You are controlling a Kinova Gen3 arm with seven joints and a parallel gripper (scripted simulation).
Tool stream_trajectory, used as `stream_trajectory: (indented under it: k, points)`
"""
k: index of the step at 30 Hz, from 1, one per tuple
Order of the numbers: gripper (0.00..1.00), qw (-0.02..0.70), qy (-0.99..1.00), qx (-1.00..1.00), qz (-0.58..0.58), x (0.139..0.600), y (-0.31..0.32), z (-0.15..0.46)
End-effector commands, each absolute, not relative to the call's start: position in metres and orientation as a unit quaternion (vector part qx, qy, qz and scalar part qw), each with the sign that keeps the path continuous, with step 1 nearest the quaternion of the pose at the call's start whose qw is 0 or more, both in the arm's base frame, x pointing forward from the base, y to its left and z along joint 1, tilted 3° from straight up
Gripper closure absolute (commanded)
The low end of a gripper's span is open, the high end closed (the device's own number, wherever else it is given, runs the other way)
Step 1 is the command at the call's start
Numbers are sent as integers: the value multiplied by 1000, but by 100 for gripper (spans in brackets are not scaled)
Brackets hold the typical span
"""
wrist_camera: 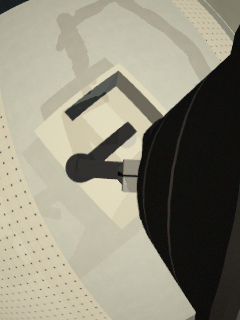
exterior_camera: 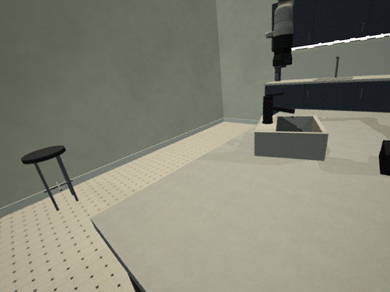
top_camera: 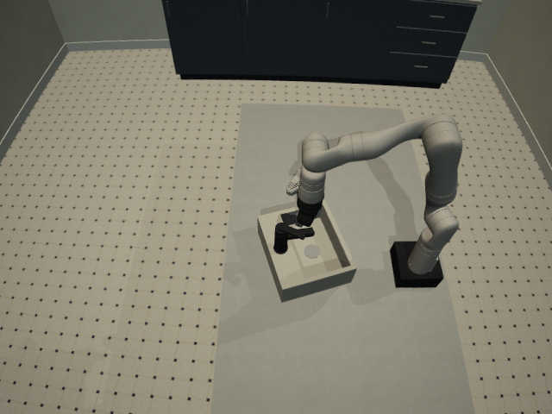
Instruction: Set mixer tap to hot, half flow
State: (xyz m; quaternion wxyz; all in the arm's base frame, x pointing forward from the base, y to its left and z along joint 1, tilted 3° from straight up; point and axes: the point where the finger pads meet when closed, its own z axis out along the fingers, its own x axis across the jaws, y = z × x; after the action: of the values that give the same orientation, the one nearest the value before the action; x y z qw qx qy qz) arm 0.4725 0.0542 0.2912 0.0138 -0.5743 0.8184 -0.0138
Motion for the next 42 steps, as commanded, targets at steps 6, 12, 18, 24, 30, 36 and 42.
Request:
stream_trajectory:
  k: [6,12,18,24,30,36,42]
  points:
    - [100,15,820,-572,-16,473,53,295]
    - [100,15,817,-577,-16,473,53,295]
    - [100,14,812,-584,-16,473,54,295]
    - [100,14,799,-601,-17,474,55,295]
    - [100,13,782,-623,-18,475,56,295]
    - [100,12,758,-652,-18,477,58,295]
    - [100,10,720,-694,-19,479,60,295]
